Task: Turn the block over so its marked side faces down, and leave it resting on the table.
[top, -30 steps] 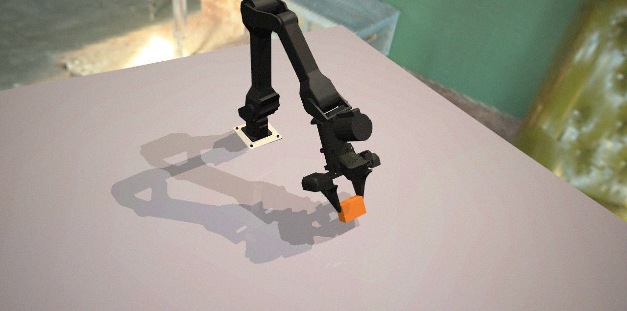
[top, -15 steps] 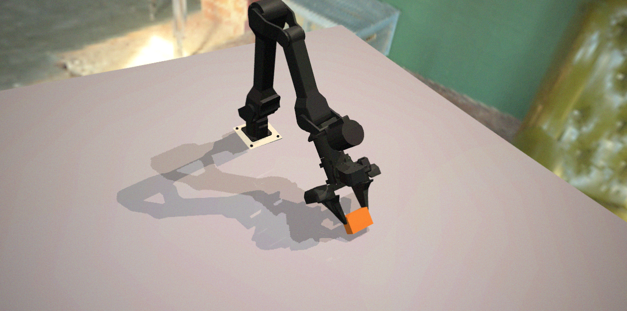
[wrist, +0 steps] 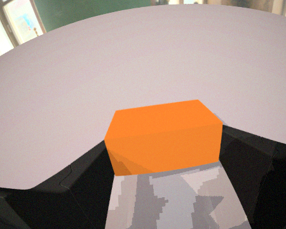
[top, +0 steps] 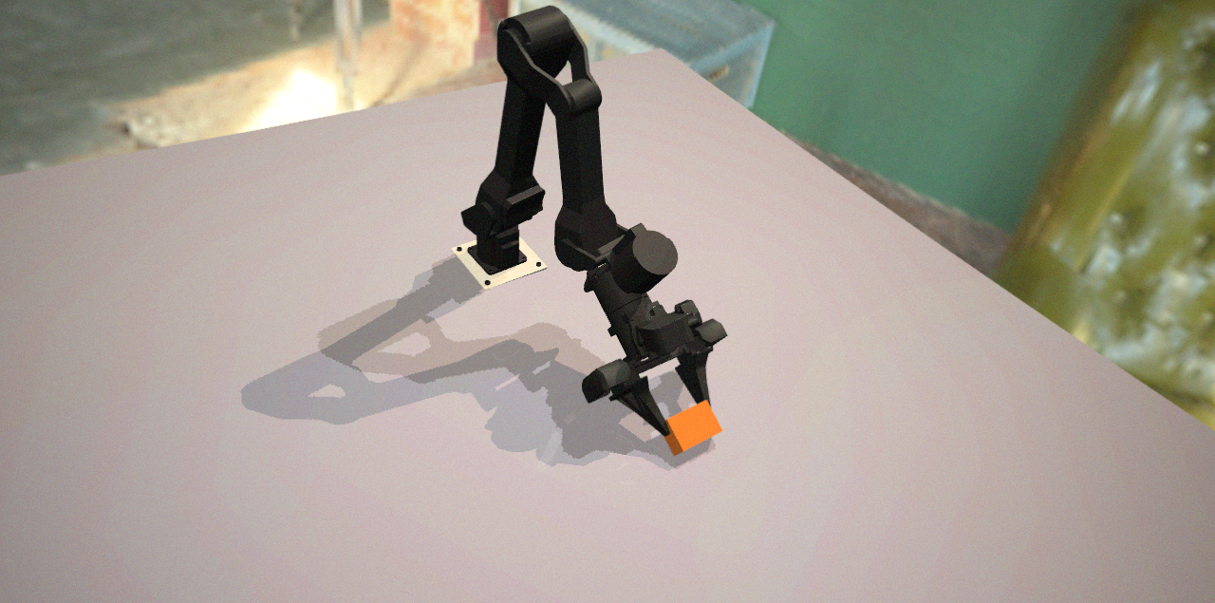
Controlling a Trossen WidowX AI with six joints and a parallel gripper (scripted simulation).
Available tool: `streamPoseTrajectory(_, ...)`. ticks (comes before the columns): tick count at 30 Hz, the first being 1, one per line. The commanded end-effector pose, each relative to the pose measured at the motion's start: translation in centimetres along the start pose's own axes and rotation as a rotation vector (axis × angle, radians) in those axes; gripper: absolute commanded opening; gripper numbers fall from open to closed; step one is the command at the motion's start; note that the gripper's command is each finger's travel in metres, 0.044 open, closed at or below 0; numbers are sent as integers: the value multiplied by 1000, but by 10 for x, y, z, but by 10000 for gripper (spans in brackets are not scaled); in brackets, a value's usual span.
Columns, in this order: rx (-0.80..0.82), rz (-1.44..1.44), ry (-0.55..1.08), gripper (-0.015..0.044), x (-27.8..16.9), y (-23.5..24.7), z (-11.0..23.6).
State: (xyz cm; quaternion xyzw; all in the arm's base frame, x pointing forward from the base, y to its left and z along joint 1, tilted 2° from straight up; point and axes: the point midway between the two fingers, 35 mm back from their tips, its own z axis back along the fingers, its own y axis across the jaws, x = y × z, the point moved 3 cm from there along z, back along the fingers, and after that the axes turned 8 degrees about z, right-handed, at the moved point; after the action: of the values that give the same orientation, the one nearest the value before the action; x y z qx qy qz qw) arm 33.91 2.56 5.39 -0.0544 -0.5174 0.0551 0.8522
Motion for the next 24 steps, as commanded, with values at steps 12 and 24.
streamPoseTrajectory(12, -25, 1, -125, 0, -12, -2, 19)
streamPoseTrajectory(24, -25, 1, -125, 0, -12, -2, 19)
